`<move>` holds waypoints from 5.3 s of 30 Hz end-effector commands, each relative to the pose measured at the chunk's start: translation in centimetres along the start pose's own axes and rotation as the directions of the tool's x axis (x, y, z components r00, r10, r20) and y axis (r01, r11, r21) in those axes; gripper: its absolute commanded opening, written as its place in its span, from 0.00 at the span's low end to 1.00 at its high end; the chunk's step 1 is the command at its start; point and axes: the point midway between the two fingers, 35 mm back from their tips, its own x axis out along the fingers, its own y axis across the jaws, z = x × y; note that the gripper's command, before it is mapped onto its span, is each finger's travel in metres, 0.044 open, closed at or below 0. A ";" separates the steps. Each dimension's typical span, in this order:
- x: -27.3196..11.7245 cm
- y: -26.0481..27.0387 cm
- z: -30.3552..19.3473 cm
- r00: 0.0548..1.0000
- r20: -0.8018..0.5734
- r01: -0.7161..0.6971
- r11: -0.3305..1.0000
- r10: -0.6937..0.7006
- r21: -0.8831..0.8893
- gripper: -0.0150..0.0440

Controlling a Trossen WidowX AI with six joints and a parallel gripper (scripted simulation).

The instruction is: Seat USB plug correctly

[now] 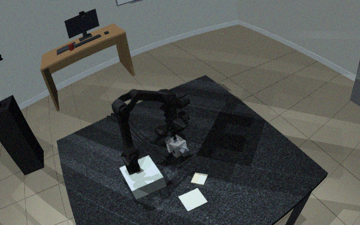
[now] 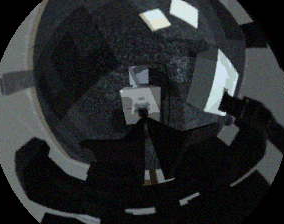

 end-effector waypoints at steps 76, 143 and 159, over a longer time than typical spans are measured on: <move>1.0 0.0 0.1 1.000 -0.003 0.002 1.000 -0.002 -0.006 0.25; 1.7 0.0 0.1 1.000 -0.003 0.002 1.000 -0.002 -0.006 0.25; 1.7 0.0 0.1 1.000 -0.003 0.002 1.000 -0.002 -0.006 0.25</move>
